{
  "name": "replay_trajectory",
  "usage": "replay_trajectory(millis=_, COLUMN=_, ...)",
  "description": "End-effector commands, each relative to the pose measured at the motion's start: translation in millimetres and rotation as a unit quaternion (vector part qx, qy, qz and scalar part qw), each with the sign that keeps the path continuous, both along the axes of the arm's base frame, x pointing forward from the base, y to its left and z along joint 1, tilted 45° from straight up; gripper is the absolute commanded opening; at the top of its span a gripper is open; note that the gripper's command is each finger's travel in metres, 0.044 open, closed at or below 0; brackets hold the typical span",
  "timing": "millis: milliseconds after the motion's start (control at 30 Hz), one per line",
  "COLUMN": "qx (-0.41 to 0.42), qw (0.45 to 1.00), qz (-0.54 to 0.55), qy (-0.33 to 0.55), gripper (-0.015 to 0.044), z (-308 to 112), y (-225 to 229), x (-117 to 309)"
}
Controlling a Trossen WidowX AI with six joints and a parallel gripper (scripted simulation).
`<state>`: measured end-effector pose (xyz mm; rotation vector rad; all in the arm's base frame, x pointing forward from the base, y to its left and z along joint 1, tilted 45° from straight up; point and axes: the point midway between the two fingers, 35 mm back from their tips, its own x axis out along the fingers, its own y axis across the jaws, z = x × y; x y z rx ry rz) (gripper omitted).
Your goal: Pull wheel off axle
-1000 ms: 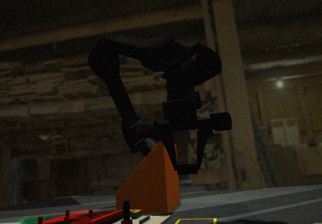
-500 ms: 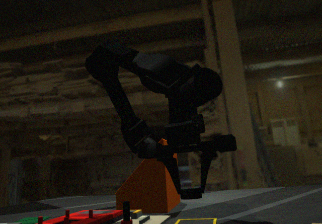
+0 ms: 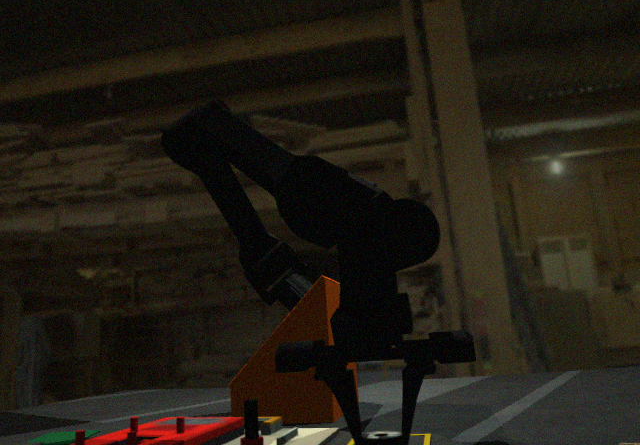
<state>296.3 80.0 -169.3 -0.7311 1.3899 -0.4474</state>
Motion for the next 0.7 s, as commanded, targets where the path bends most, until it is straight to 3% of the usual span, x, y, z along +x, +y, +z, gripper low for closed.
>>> replay_trajectory(millis=0, qx=0.000, qw=1.000, qz=-0.001, qy=0.000, gripper=0.0157, z=0, y=0, x=0)
replay_trajectory(millis=200, qx=0.000, qw=1.000, qz=0.000, qy=0.000, gripper=0.0300, z=4, y=4, x=0)
replay_trajectory(millis=433, qx=0.000, qw=1.000, qz=0.004, qy=-0.002, gripper=0.0300, z=42, y=41, x=-9)
replay_trajectory(millis=567, qx=0.000, qw=1.000, qz=0.004, qy=-0.002, gripper=0.0300, z=43, y=42, x=-10)
replay_trajectory(millis=667, qx=-0.001, qw=1.000, qz=0.008, qy=-0.001, gripper=0.0379, z=48, y=39, x=-21)
